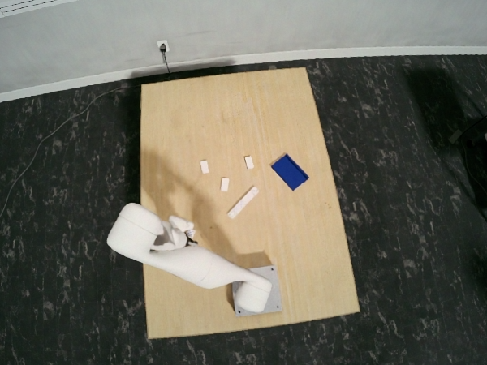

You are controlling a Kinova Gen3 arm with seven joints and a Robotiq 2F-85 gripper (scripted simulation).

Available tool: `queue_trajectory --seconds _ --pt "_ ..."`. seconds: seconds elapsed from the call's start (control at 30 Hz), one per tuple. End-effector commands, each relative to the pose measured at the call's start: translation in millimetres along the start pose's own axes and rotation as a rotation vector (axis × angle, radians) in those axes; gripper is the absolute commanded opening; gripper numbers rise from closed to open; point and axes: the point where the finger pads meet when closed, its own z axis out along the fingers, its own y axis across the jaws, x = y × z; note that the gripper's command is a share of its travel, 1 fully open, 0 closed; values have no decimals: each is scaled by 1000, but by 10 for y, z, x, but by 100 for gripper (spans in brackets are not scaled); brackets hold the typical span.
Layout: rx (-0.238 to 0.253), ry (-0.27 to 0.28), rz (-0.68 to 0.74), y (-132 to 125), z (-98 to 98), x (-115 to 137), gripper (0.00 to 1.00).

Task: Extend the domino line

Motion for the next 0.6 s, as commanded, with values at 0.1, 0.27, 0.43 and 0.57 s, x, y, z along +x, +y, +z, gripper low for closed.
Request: queue_trajectory --seconds 0.1,0.27,0.43,0.57 --pt "2 0 1 -6 -16 5 49" --pt "1 -2 1 -5 -20 6 49" --pt "1 -6 1 -5 -28 7 49" --pt "1 -15 1 -5 -47 10 49"
